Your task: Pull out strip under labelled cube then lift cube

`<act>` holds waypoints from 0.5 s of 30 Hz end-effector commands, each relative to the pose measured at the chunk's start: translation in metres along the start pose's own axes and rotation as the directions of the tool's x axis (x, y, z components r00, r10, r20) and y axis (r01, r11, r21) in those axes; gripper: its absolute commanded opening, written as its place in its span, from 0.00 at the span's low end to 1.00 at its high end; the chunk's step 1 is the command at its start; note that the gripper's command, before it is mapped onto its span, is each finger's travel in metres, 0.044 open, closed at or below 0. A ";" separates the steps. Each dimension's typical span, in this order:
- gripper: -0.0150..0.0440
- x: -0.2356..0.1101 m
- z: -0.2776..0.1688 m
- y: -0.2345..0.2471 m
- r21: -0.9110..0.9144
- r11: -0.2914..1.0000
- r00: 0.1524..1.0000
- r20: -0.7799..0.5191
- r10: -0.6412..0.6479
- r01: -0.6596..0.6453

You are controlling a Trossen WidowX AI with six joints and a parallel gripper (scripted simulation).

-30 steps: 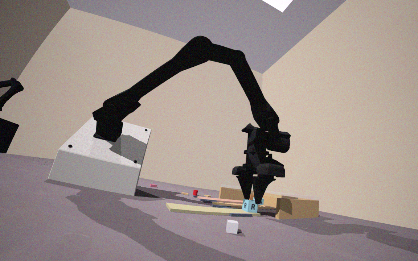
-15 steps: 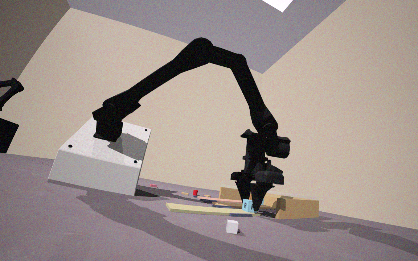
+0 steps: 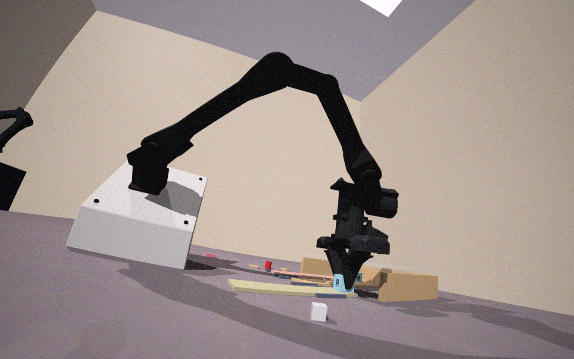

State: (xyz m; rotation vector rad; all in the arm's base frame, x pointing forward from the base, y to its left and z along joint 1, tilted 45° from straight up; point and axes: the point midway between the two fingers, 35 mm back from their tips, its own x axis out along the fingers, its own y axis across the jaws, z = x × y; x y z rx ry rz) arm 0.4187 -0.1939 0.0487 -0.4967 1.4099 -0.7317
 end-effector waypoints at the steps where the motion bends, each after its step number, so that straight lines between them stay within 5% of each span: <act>1: 0.44 0.000 0.000 0.000 0.000 1.000 1.000 0.000 0.000 0.000; 5: 0.26 -0.002 -0.002 0.001 0.000 1.000 1.000 0.000 0.000 0.000; 15: 0.25 -0.030 -0.037 0.010 -0.006 1.000 1.000 -0.003 0.006 -0.006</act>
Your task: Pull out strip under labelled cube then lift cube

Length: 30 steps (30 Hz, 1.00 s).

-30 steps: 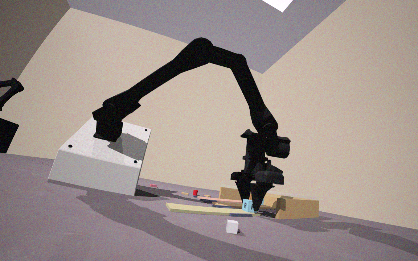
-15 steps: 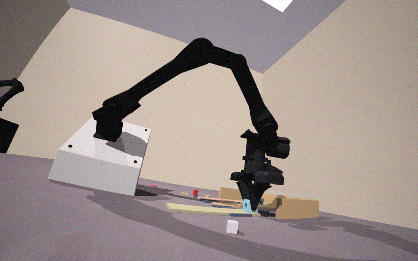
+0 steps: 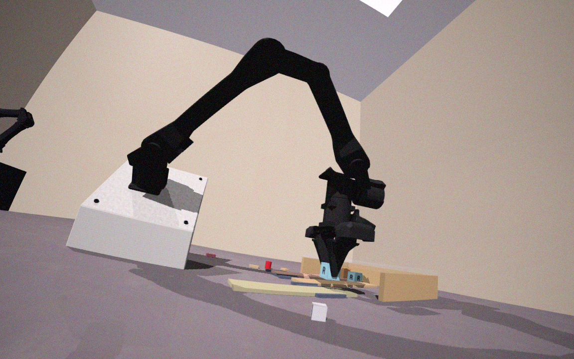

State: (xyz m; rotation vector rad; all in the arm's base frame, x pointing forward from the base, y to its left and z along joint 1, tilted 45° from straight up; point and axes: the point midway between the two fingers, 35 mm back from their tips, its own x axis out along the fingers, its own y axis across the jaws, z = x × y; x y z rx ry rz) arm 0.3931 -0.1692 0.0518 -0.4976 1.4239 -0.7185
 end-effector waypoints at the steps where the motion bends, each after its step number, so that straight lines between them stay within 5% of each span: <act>1: 0.25 -0.012 -0.013 0.000 0.007 1.000 1.000 0.005 -0.002 0.002; 30: 0.25 -0.022 -0.104 0.023 0.001 1.000 1.000 0.000 0.000 0.000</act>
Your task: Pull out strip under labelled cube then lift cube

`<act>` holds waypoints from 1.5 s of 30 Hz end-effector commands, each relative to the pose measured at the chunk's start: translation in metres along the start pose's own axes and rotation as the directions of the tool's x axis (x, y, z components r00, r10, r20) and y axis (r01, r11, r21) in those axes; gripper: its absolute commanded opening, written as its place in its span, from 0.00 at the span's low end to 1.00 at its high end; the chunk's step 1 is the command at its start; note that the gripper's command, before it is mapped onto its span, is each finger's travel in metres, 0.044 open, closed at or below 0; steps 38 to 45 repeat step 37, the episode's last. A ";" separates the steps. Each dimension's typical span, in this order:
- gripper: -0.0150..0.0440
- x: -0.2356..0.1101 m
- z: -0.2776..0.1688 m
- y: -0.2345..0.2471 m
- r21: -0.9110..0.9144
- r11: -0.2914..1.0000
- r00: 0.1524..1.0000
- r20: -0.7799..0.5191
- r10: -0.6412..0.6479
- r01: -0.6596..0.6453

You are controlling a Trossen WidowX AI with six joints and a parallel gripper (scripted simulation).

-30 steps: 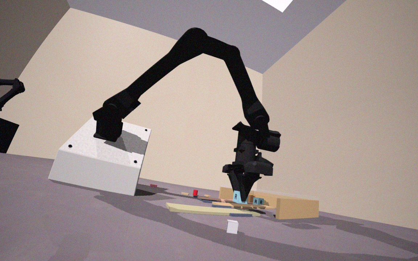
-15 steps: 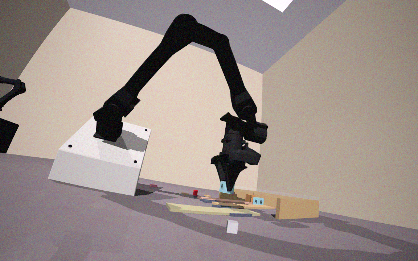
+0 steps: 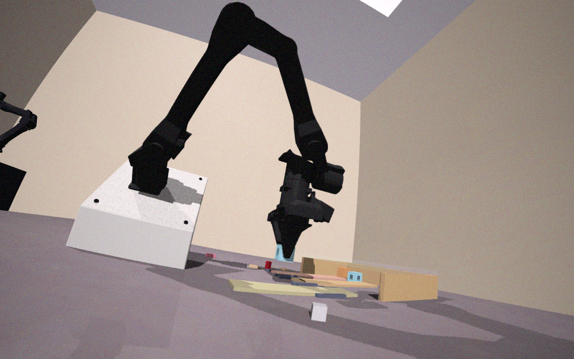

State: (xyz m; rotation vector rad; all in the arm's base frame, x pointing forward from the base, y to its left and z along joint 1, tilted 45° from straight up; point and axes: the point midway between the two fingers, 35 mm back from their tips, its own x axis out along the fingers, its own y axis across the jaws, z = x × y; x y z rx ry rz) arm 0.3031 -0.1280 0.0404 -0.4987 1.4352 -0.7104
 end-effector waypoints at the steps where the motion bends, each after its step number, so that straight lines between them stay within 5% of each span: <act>1: 0.25 -0.001 -0.013 0.001 0.010 1.000 1.000 0.007 -0.005 0.005; 14: 0.25 -0.037 -0.023 0.004 0.009 1.000 1.000 0.007 -0.004 0.004; 45: 0.25 -0.037 -0.023 0.004 0.009 1.000 1.000 0.007 -0.004 0.004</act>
